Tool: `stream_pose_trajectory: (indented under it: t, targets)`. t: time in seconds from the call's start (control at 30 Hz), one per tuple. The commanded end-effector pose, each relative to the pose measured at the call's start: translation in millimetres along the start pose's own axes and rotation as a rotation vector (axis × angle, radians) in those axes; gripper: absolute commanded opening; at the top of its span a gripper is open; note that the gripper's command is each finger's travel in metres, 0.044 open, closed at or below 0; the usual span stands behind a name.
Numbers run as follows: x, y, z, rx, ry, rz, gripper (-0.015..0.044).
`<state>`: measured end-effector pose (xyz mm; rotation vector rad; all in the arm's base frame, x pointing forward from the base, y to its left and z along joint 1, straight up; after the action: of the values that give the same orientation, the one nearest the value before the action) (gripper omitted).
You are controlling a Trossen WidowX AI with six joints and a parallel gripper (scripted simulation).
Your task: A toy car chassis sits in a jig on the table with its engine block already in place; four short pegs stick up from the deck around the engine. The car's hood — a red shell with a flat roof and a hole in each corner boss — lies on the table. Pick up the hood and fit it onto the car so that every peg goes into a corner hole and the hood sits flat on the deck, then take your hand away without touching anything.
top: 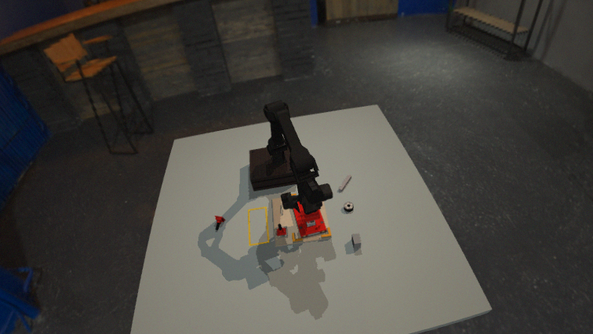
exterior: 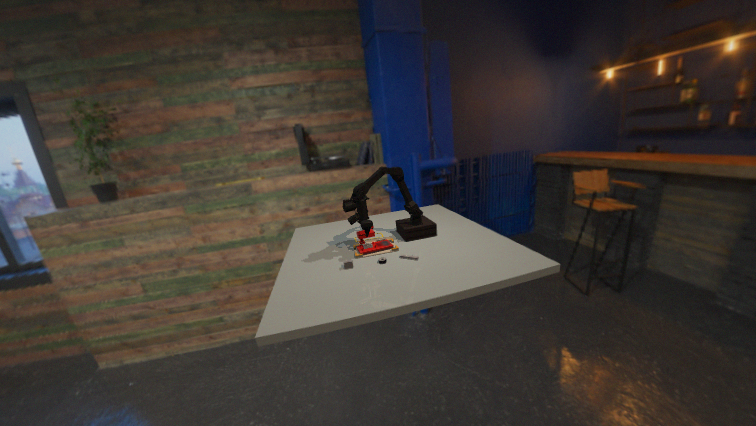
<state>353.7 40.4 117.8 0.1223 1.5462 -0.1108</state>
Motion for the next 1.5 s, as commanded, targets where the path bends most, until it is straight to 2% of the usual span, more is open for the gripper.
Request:
stream_pose_trajectory:
  t: [0.0, 0.4, 1.47]
  targets:
    - [0, 0, -1, -0.012, -0.007, -0.001, 0.0]
    - [48, 1, -2, -0.012, -0.007, -0.001, 0.0]
    - [61, 1, -3, -0.012, -0.006, -0.001, 0.0]
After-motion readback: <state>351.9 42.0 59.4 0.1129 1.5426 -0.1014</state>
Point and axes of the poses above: the point midway between the two fingers, 35 mm back from their tips, its own x axis out along the fingers, its own y axis across the jaws, z = x × y, the point moved 5 cm from there along -x, back along the fingers, and after that the axes turned 5 degrees about x, right-handed, at the moved point
